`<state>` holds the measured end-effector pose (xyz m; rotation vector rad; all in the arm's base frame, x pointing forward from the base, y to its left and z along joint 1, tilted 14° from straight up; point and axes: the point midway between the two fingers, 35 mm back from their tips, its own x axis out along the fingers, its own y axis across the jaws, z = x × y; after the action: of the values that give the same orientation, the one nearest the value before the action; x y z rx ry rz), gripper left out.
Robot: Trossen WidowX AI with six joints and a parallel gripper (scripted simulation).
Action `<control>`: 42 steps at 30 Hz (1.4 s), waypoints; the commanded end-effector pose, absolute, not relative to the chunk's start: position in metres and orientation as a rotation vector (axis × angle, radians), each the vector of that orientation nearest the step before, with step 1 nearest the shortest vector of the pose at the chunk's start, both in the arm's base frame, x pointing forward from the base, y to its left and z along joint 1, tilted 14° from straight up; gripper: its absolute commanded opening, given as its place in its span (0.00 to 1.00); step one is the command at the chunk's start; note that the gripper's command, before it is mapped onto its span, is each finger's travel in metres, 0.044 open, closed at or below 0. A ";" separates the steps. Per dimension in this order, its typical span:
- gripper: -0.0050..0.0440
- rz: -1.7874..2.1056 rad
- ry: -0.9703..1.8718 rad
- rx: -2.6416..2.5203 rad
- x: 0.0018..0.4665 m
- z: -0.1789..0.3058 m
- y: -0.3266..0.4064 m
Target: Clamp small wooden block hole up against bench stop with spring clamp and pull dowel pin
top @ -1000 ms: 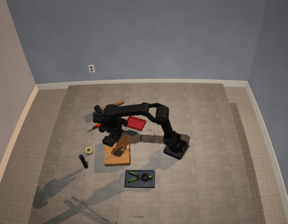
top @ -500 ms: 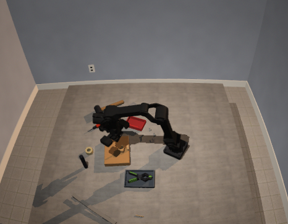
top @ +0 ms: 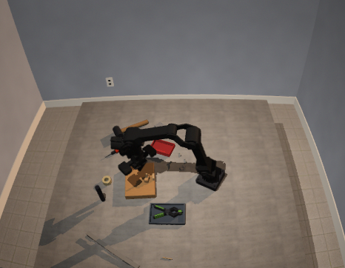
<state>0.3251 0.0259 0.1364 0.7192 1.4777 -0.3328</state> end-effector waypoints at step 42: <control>0.10 -0.770 1.393 1.165 0.332 0.123 0.036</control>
<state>0.3317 0.0357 0.1260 1.1350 1.4009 -0.7326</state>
